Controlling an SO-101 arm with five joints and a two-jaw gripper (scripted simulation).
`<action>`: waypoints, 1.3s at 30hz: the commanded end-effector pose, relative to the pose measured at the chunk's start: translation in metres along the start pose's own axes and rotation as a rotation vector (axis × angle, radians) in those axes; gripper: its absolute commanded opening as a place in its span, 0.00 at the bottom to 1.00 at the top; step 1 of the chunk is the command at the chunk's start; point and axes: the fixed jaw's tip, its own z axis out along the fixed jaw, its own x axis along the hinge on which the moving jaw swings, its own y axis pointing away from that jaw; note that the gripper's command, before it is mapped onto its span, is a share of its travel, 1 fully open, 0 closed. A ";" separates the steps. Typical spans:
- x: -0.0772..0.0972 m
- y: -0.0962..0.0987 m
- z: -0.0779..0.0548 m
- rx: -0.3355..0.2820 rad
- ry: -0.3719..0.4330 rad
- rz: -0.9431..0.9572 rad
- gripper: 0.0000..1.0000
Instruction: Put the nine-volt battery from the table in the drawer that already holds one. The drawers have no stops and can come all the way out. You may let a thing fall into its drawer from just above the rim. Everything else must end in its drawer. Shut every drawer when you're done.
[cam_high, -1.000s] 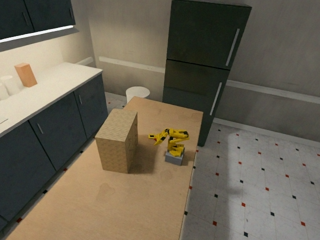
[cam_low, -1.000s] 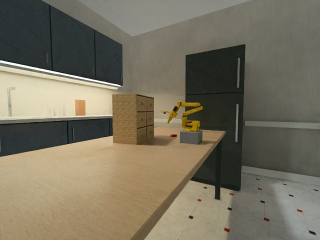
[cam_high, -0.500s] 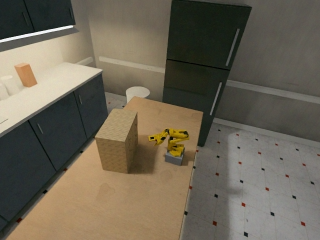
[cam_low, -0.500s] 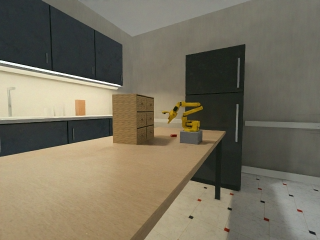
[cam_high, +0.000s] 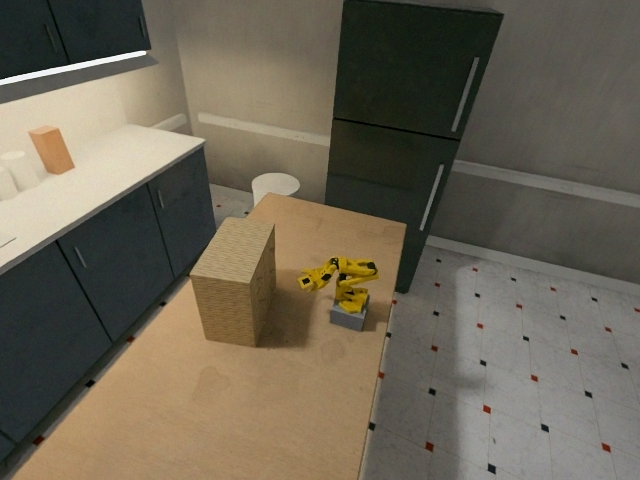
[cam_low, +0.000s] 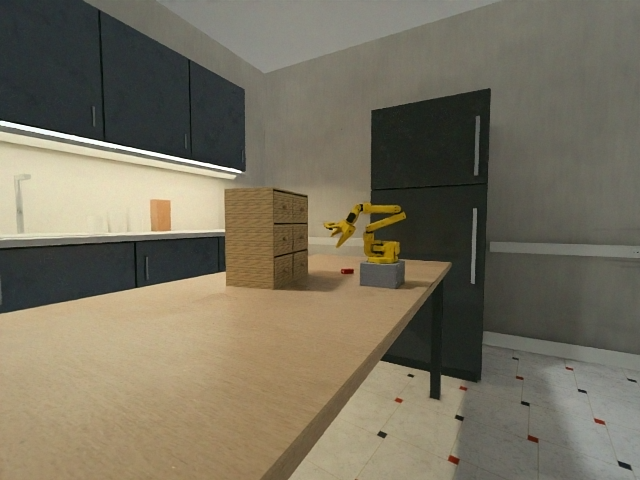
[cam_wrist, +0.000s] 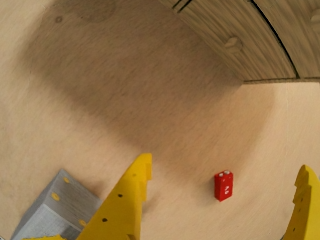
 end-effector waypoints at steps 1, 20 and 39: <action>0.003 0.004 0.001 -0.016 0.007 -0.108 0.50; 0.005 0.005 0.001 -0.022 -0.003 -0.536 0.50; 0.006 0.004 0.001 -0.024 -0.013 -0.913 0.50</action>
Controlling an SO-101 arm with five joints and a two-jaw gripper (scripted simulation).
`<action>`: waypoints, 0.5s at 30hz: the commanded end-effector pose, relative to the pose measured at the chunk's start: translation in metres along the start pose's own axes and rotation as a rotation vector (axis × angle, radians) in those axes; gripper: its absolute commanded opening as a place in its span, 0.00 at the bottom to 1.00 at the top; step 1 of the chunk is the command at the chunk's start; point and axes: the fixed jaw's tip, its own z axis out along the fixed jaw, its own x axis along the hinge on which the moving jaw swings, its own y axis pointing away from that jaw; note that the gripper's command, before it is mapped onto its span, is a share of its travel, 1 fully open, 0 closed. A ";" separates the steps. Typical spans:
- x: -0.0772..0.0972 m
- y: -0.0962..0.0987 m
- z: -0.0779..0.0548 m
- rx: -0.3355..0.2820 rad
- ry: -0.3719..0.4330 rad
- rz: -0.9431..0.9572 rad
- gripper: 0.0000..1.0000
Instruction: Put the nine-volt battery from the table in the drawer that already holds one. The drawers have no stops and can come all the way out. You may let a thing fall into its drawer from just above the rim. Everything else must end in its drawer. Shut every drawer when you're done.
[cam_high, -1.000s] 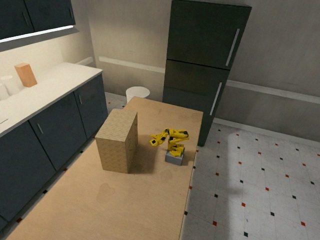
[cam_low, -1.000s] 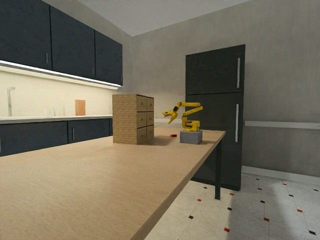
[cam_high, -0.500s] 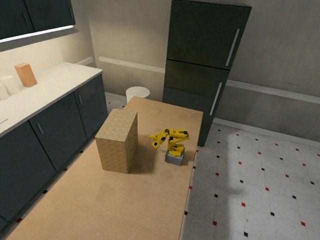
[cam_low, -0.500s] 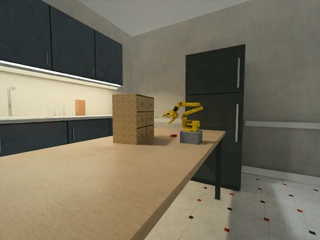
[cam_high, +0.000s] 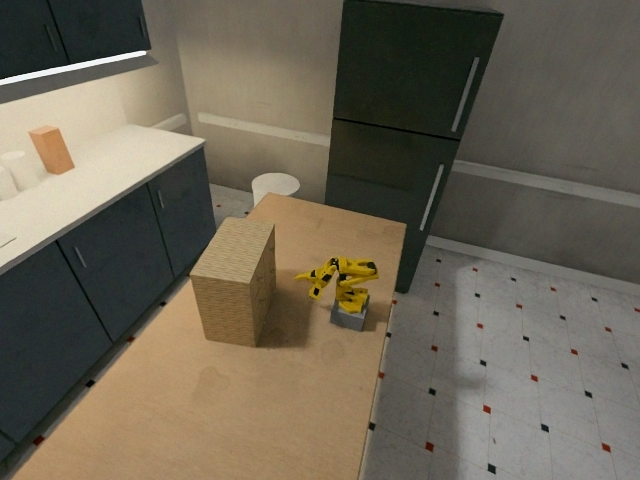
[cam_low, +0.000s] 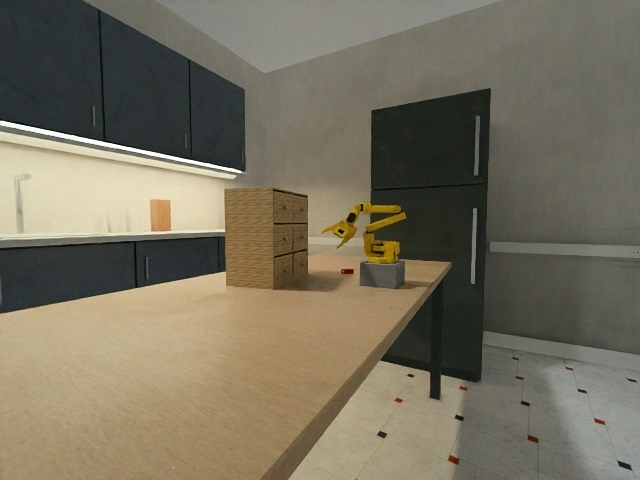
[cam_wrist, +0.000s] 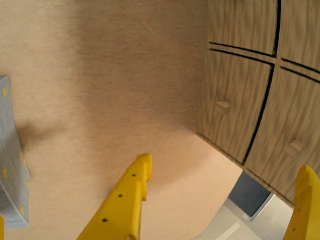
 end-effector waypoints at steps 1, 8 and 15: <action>-0.001 0.004 0.001 -0.015 -0.007 -0.069 0.50; -0.001 0.004 0.001 -0.015 -0.011 -0.245 0.50; 0.000 0.004 0.001 -0.013 -0.015 -0.421 0.50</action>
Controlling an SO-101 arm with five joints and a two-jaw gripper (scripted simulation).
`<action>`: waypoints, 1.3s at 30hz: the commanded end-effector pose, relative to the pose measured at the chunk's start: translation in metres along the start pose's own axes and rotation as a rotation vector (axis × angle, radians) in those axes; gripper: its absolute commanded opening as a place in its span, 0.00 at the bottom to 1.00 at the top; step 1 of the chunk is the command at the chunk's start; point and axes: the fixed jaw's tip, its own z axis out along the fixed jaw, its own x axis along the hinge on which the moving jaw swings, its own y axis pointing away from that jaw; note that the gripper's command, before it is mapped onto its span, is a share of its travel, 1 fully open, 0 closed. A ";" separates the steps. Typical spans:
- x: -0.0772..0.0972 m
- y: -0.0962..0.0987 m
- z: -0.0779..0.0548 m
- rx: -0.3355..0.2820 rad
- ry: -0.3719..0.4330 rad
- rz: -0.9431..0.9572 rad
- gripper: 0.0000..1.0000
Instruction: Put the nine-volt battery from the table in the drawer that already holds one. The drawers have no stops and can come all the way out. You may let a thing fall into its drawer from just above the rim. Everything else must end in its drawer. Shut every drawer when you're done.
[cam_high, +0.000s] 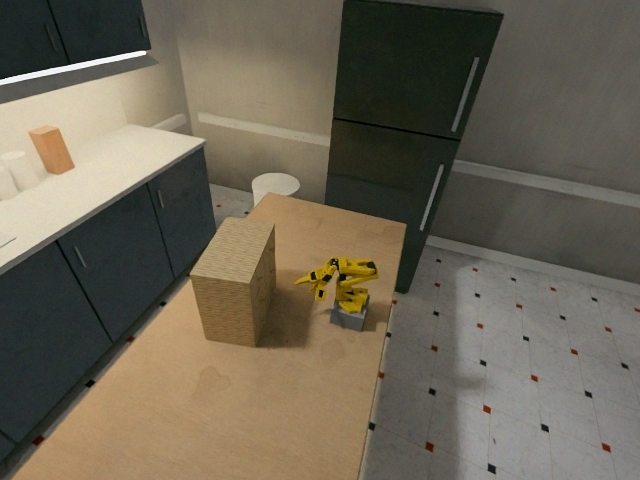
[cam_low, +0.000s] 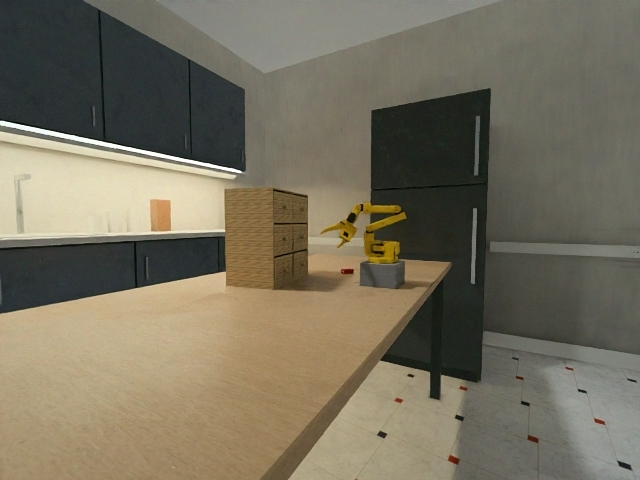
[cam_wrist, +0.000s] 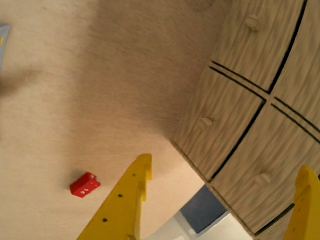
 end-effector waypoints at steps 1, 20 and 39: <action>-0.002 0.003 0.001 -0.012 -0.011 -0.083 0.50; -0.001 0.002 0.001 -0.007 -0.020 -0.486 0.50; -0.001 -0.001 0.001 0.002 -0.027 -0.913 0.50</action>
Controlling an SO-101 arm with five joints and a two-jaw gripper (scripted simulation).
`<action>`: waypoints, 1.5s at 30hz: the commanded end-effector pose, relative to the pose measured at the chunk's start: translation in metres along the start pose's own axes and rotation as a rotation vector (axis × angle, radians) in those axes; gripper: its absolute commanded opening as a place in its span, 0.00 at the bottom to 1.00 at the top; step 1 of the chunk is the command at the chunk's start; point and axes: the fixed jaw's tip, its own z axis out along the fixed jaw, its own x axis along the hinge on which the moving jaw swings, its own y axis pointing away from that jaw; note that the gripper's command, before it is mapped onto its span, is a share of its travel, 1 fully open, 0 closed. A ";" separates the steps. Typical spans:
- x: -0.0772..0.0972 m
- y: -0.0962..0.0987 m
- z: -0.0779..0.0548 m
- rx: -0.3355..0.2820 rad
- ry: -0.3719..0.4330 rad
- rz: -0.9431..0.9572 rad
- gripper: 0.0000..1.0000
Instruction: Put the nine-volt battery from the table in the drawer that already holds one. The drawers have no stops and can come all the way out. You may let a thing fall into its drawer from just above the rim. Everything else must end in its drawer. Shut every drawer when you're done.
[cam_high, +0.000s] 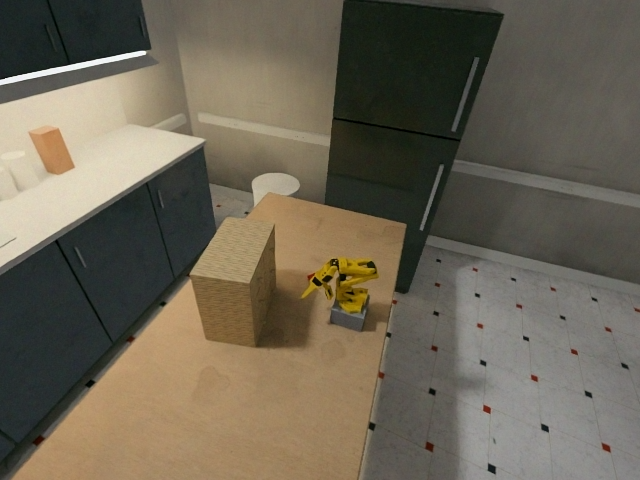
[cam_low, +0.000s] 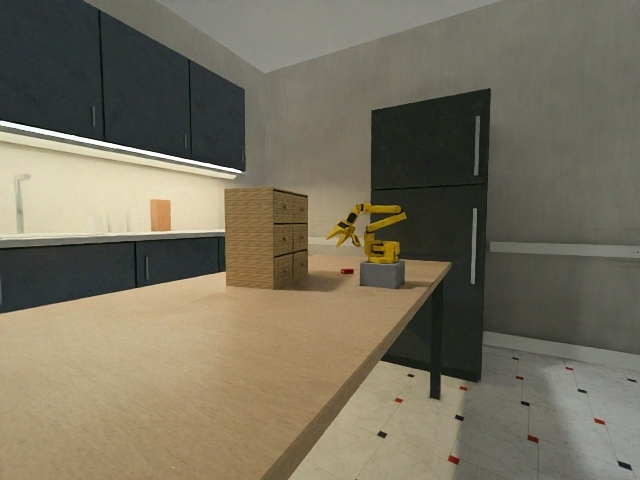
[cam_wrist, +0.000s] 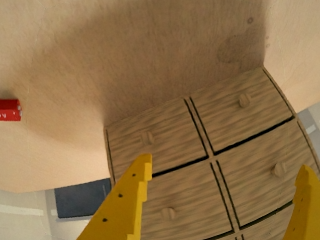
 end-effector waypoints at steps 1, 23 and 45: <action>-0.004 0.000 0.001 0.000 -0.017 -0.100 0.50; -0.002 -0.003 0.001 0.010 -0.019 -0.500 0.50; -0.002 -0.003 0.001 0.010 -0.019 -0.500 0.50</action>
